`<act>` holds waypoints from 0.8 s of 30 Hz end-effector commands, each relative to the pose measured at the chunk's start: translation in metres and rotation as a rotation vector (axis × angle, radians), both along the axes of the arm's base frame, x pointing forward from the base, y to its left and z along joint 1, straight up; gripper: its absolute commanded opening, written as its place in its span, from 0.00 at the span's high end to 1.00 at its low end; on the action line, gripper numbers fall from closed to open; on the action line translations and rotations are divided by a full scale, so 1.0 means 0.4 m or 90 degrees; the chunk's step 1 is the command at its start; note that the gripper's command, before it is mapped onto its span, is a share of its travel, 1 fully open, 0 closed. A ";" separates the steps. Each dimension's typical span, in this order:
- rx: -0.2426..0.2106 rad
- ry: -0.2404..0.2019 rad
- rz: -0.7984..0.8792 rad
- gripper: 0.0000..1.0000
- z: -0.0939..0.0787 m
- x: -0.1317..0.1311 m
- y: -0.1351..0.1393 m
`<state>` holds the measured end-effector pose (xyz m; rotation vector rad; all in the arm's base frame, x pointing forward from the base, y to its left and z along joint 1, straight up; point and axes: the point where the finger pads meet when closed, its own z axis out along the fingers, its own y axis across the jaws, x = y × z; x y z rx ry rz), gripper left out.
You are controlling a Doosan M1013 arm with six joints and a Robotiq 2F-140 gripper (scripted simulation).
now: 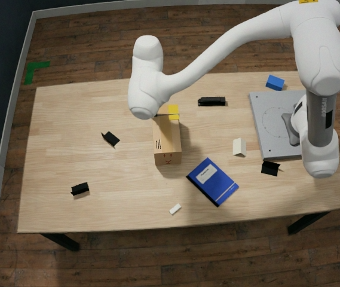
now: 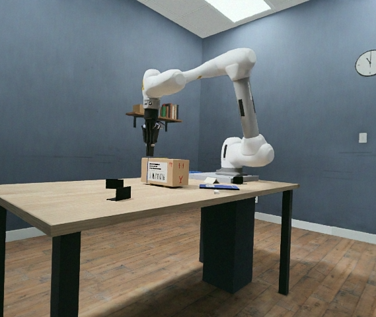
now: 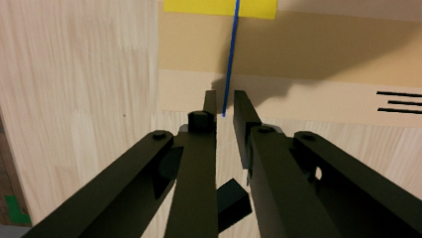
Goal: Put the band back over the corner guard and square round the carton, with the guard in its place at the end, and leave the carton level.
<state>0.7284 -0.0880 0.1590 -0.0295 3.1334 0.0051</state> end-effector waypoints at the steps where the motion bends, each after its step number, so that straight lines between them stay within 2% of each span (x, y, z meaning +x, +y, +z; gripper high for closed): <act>1: 0.000 -0.001 0.000 0.82 0.006 0.001 0.000; 24: 0.000 -0.001 0.000 0.82 0.123 0.000 0.000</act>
